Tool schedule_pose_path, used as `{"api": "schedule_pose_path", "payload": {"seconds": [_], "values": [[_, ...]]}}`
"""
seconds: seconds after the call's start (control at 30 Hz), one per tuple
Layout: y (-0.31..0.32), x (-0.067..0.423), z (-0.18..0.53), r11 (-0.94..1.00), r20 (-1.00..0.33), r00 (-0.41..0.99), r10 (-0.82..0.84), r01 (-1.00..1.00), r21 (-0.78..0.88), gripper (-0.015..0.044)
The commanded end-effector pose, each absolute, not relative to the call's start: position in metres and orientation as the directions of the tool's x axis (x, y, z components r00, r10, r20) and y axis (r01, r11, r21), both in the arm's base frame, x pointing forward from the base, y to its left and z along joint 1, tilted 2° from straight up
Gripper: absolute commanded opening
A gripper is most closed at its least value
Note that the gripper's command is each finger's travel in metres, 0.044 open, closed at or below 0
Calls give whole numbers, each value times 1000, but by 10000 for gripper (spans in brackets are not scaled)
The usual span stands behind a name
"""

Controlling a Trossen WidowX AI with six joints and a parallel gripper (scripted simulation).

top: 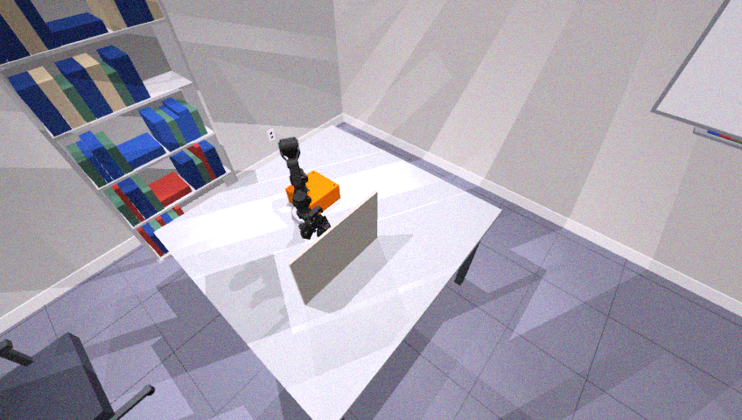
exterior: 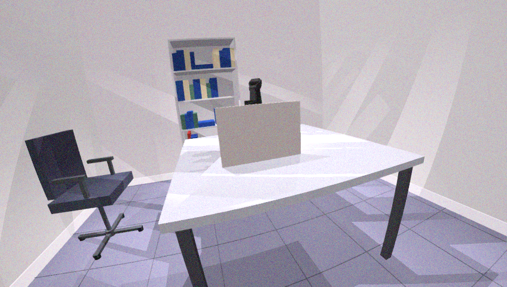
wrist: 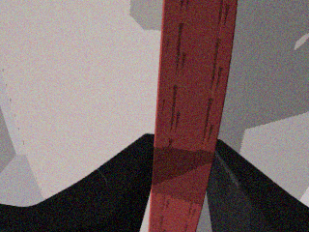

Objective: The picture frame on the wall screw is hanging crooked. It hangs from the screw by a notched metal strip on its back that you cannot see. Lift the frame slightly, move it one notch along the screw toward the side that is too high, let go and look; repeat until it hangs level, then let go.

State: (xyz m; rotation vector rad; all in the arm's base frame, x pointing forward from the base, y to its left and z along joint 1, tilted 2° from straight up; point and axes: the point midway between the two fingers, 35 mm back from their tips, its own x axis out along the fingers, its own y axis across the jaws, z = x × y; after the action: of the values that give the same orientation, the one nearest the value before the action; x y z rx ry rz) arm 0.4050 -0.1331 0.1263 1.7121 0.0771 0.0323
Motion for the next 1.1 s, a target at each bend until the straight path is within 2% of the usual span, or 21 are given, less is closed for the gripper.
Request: {"api": "schedule_pose_path", "payload": {"seconds": [0.0,1.07], "values": [[-133,405,129,-141,-14,997,70,24,990,0],[-127,405,130,-141,-14,997,70,24,990,0]]}}
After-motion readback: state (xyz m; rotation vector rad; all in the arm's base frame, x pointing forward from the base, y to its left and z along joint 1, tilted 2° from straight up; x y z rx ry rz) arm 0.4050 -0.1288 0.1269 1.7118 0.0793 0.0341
